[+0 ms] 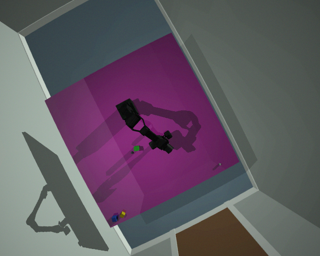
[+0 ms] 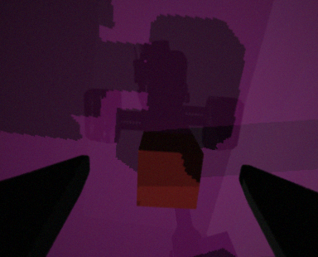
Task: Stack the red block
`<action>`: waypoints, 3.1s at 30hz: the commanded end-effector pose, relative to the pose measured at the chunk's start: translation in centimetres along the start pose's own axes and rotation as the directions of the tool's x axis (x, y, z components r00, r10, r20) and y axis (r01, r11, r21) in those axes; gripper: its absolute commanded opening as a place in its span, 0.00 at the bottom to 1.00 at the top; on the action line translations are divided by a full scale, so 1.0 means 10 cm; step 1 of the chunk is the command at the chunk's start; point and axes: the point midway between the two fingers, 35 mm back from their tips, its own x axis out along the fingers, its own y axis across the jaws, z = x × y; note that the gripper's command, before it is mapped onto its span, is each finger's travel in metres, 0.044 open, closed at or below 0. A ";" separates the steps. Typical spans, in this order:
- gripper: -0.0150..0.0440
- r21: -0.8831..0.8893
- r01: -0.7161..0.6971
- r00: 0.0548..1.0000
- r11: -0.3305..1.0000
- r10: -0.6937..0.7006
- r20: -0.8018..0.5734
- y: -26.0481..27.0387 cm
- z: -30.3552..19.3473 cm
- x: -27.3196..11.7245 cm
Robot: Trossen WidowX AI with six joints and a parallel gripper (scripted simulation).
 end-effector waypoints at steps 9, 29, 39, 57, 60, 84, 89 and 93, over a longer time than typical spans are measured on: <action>1.00 -0.005 0.006 1.000 1.000 -0.006 -0.007 -0.01 -0.03 0.17; 0.69 -0.005 0.006 1.000 1.000 -0.006 -0.007 -0.02 -0.03 0.16; 0.44 -0.005 0.006 1.000 1.000 -0.006 -0.007 -0.02 -0.03 0.16; 0.25 -0.005 0.005 1.000 1.000 -0.005 -0.007 0.00 -0.02 -0.48; 0.25 -0.005 0.005 1.000 1.000 -0.005 -0.007 0.00 -0.02 -0.62; 0.25 -0.005 0.009 1.000 1.000 -0.009 -0.008 -0.33 0.00 -1.03; 0.25 0.005 0.012 1.000 1.000 -0.012 -0.002 -0.63 0.00 -1.03; 0.25 0.019 0.014 1.000 1.000 -0.014 0.006 -0.87 -0.01 -1.04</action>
